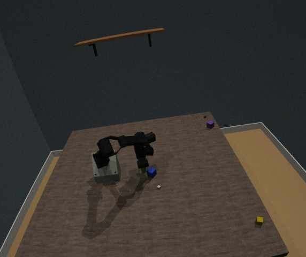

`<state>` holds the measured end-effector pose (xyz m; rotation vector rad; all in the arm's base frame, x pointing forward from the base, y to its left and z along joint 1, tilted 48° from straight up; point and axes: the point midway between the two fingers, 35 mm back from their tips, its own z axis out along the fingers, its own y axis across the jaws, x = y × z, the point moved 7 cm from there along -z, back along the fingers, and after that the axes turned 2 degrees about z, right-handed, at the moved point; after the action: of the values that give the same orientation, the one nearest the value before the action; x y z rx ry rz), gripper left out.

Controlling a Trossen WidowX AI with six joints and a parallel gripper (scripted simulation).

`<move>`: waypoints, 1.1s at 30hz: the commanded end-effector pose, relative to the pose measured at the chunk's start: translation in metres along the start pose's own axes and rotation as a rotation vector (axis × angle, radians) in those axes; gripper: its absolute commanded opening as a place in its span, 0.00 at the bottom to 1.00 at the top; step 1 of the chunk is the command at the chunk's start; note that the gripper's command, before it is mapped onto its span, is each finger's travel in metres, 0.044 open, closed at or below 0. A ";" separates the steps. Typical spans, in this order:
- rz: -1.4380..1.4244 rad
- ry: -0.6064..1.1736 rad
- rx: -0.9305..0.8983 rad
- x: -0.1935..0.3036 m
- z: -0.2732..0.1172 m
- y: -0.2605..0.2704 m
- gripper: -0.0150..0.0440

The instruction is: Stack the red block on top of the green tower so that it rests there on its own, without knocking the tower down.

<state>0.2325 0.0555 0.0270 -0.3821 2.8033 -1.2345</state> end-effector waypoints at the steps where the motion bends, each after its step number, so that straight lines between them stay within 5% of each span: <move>1: -0.006 0.000 0.004 0.000 -0.002 0.000 0.25; 18: -0.002 0.000 0.000 0.000 0.000 0.000 1.00; 33: -0.002 0.000 0.000 0.000 0.000 0.000 1.00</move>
<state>0.2321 0.0558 0.0272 -0.3860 2.8034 -1.2363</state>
